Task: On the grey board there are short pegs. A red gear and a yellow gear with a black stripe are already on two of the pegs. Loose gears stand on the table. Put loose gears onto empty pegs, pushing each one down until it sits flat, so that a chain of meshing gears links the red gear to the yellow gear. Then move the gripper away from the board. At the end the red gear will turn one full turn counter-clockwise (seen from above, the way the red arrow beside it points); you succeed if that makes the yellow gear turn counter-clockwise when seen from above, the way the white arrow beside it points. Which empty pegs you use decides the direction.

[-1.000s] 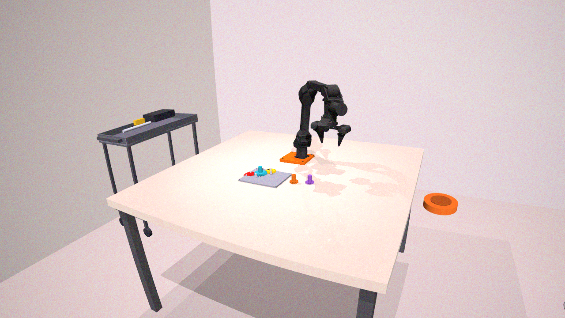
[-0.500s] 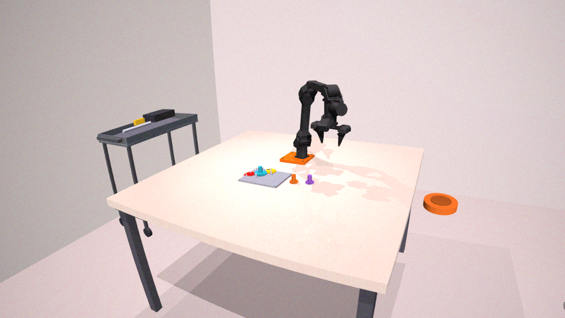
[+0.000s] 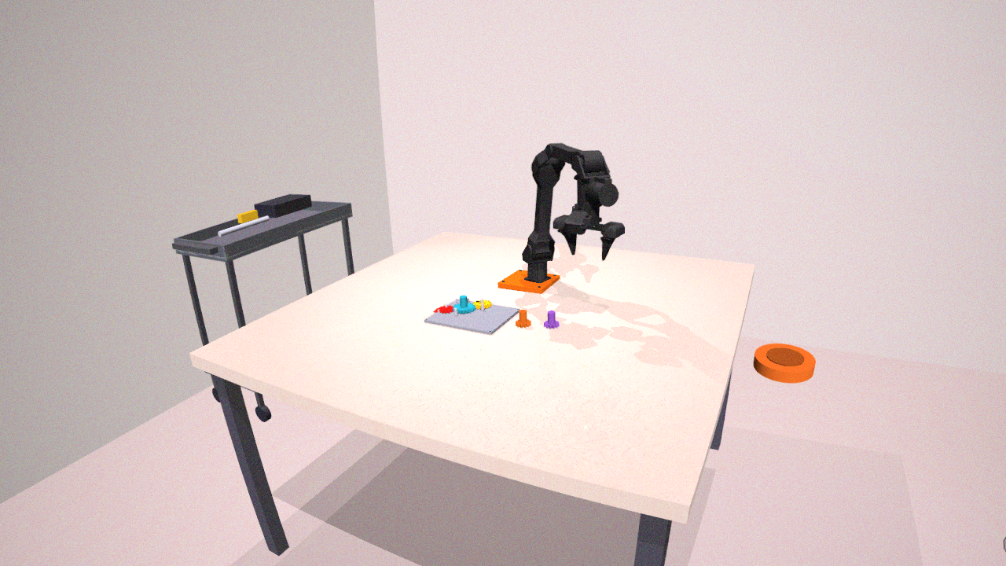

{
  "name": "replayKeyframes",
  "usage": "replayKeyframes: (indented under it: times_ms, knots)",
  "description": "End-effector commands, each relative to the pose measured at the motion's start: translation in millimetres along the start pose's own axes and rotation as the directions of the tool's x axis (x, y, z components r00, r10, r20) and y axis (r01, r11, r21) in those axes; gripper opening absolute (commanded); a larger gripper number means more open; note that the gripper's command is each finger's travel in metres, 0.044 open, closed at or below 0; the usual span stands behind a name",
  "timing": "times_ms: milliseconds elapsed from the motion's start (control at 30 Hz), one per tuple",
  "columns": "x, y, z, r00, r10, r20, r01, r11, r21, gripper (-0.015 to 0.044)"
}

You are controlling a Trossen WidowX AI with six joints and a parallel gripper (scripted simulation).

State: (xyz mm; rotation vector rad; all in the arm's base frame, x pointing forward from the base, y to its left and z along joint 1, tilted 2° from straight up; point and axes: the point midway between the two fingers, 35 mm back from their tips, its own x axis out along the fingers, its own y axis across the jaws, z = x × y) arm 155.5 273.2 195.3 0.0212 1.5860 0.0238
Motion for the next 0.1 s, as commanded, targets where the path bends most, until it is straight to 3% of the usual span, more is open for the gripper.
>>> replayKeyframes:
  times_ms: [0, 67]
  knots:
    - [-0.4, -0.1, -0.3, 1.000, 0.000, -0.001, 0.000, 1.000, 0.004, 0.0440]
    - [-0.4, -0.1, -0.3, 1.000, 0.000, -0.001, 0.000, 1.000, 0.004, 0.0440]
